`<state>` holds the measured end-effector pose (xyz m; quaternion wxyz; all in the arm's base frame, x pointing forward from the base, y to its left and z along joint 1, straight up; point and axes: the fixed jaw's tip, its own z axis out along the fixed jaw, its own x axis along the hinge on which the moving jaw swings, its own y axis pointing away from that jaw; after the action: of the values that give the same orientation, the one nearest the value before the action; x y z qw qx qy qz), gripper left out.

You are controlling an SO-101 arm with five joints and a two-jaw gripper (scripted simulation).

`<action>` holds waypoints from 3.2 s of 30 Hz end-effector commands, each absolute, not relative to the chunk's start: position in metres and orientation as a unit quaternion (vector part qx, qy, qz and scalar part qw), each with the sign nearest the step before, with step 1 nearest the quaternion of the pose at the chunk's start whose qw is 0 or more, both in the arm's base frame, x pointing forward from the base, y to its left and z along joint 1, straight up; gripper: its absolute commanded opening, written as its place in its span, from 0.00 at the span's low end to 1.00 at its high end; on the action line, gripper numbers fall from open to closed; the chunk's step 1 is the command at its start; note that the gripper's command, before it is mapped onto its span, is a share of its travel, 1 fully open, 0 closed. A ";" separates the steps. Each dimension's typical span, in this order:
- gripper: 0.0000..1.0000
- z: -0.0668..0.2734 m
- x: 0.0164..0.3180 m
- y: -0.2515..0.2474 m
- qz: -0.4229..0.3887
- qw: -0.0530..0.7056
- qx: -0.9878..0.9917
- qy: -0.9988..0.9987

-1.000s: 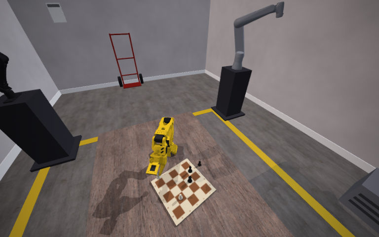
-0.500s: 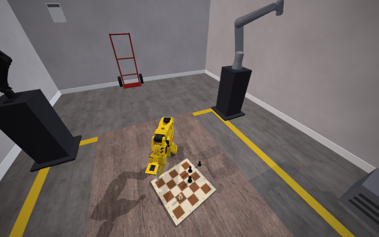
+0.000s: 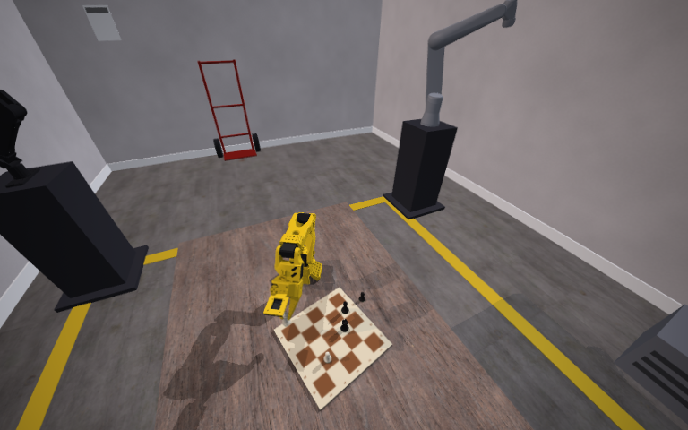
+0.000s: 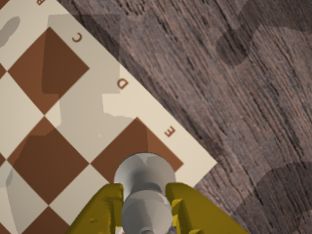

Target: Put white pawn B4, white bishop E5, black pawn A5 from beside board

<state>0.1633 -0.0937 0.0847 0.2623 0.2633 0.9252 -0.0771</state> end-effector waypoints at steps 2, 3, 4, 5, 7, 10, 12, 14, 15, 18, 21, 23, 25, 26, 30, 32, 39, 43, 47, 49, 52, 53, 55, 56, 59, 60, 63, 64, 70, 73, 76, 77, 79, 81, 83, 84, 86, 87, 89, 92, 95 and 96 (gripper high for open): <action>0.00 0.083 0.162 -0.090 -0.075 0.258 0.254 0.929; 0.00 0.083 0.162 -0.090 -0.075 0.258 0.254 0.929; 0.00 0.083 0.162 -0.090 -0.075 0.258 0.254 0.929; 0.00 0.082 0.162 -0.090 -0.075 0.258 0.254 0.929; 0.00 0.082 0.162 -0.090 -0.075 0.258 0.254 0.929; 0.00 0.080 0.162 -0.090 -0.075 0.258 0.254 0.929; 0.00 0.078 0.162 -0.090 -0.075 0.258 0.254 0.929; 0.00 0.077 0.162 -0.090 -0.075 0.258 0.254 0.929; 0.00 0.076 0.162 -0.090 -0.075 0.258 0.254 0.929; 0.00 0.074 0.162 -0.090 -0.075 0.258 0.254 0.929; 0.00 0.071 0.162 -0.090 -0.075 0.258 0.254 0.929; 0.00 0.068 0.162 -0.091 -0.075 0.258 0.254 0.929; 0.00 0.065 0.163 -0.091 -0.075 0.258 0.254 0.929; 0.00 0.064 0.163 -0.091 -0.075 0.258 0.254 0.929; 0.00 0.058 0.163 -0.091 -0.075 0.258 0.254 0.929; 0.00 0.055 0.163 -0.091 -0.075 0.258 0.254 0.929; 0.00 0.049 0.163 -0.091 -0.075 0.258 0.254 0.929; 0.00 0.045 0.163 -0.091 -0.075 0.258 0.254 0.929; 0.00 0.043 0.163 -0.091 -0.075 0.258 0.254 0.929; 0.00 0.042 0.163 -0.091 -0.075 0.258 0.254 0.929; 0.00 0.042 0.163 -0.091 -0.075 0.258 0.254 0.929; 0.00 0.042 0.163 -0.091 -0.075 0.258 0.254 0.929; 0.00 0.041 0.163 -0.091 -0.075 0.258 0.254 0.929; 0.00 0.041 0.163 -0.091 -0.075 0.258 0.254 0.929; 0.00 0.041 0.163 -0.091 -0.075 0.258 0.254 0.929; 0.00 0.041 0.163 -0.090 -0.075 0.258 0.253 0.929; 0.00 0.037 0.161 -0.088 -0.074 0.258 0.251 0.930; 0.00 0.036 0.160 -0.087 -0.074 0.258 0.250 0.930; 0.00 0.033 0.159 -0.086 -0.073 0.258 0.248 0.931; 0.00 0.033 0.159 -0.086 -0.073 0.258 0.248 0.931; 0.00 0.034 0.159 -0.086 -0.073 0.258 0.248 0.931; 0.00 0.034 0.160 -0.086 -0.073 0.258 0.248 0.931; 0.00 0.036 0.160 -0.087 -0.073 0.258 0.248 0.931; 0.00 0.037 0.160 -0.087 -0.073 0.258 0.248 0.931; 0.00 0.037 0.160 -0.087 -0.073 0.258 0.248 0.931; 0.00 0.037 0.160 -0.087 -0.073 0.258 0.248 0.931; 0.00 0.037 0.160 -0.087 -0.073 0.258 0.248 0.931; 0.00 0.037 0.160 -0.087 -0.073 0.258 0.248 0.931; 0.00 0.037 0.160 -0.087 -0.073 0.258 0.248 0.931; 0.00 0.038 0.161 -0.087 -0.074 0.258 0.248 0.931; 0.00 0.040 0.162 -0.088 -0.074 0.258 0.249 0.931; 0.00 0.041 0.162 -0.088 -0.074 0.258 0.249 0.931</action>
<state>0.1592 -0.0886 0.0365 0.2543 0.2580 0.9292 -0.0733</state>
